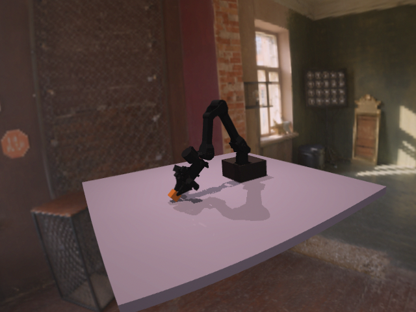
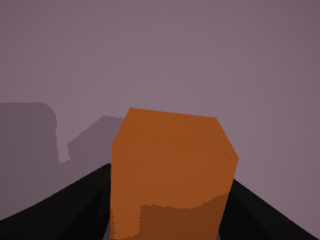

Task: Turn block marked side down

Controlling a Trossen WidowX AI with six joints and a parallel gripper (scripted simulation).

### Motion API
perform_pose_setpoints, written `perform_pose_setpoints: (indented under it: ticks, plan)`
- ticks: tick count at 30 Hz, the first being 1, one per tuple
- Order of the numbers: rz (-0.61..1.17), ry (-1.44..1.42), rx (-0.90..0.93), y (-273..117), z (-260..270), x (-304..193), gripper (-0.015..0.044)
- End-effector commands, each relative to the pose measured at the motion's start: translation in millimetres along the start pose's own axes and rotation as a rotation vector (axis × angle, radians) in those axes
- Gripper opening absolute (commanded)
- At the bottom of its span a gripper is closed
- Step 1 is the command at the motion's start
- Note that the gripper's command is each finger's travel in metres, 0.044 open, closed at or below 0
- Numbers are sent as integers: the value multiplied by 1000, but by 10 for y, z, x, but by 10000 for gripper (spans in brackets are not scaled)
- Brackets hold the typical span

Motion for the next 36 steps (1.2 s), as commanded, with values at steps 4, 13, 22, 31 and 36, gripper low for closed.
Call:
perform_pose_setpoints:
  ticks: [4,13,22,31,36]
  plan:
    - [-99,0,-1,-28,-17,-216,0]
    - [-180,-7,-4,-77,-28,-325,0]
    - [-210,-7,-4,-89,-28,-340,0]
    - [-210,-7,-4,-89,-28,-340,26]
    - [-210,-7,-4,-89,-28,-340,157]
Point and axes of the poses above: the point midway between the two fingers, 35 mm back from their tips, its own y axis out along the fingers, its own z axis across the jaws, x = y × z, the point moved 10 cm from there along -y, back along the fingers, and after that the axes turned 1 degree about y, right-handed, at the moved point
